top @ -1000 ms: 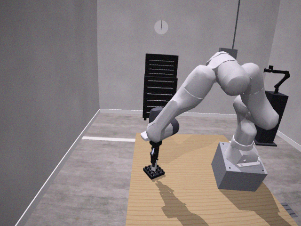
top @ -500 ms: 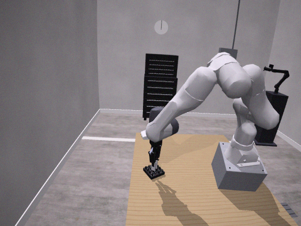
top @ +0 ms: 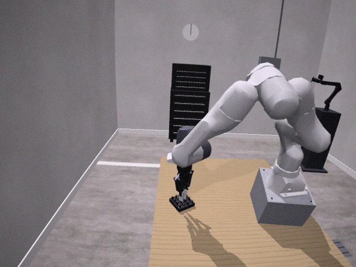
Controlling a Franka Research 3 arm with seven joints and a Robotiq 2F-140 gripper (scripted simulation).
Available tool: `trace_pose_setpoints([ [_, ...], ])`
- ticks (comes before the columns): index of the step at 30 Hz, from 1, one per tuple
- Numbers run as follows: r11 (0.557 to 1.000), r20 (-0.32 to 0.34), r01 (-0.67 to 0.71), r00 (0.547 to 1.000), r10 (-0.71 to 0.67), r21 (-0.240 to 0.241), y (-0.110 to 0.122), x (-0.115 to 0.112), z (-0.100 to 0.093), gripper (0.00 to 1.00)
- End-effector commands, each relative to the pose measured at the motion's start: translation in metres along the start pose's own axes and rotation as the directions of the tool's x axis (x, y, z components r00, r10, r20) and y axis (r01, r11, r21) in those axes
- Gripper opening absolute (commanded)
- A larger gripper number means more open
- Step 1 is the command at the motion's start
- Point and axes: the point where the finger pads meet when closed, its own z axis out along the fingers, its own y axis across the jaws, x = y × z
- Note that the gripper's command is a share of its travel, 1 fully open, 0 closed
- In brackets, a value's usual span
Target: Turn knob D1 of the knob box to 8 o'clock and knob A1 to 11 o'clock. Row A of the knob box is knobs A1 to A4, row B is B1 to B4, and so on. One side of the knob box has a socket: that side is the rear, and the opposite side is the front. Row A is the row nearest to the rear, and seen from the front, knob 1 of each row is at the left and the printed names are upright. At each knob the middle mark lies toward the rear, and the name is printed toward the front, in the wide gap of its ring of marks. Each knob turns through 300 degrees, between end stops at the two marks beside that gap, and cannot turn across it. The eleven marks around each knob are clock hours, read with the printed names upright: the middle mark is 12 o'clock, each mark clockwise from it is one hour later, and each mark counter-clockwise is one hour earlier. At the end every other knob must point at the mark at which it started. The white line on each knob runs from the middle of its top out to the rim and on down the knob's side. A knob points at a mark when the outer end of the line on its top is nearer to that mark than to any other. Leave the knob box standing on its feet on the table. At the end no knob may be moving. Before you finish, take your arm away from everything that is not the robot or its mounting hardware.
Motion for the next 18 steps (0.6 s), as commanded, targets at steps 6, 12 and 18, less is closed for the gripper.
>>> trace_pose_setpoints([
  [6, 0.976, 0.009, -0.215, 0.976, 0.215, -0.012, -0.0016, -0.0022, 0.0, 0.12],
  [12, 0.949, 0.008, -0.314, 0.949, 0.314, -0.012, -0.0017, -0.0021, -0.0008, 0.12],
  [18, 0.917, 0.006, -0.4, 0.917, 0.4, -0.012, -0.002, -0.002, -0.0017, 0.12],
])
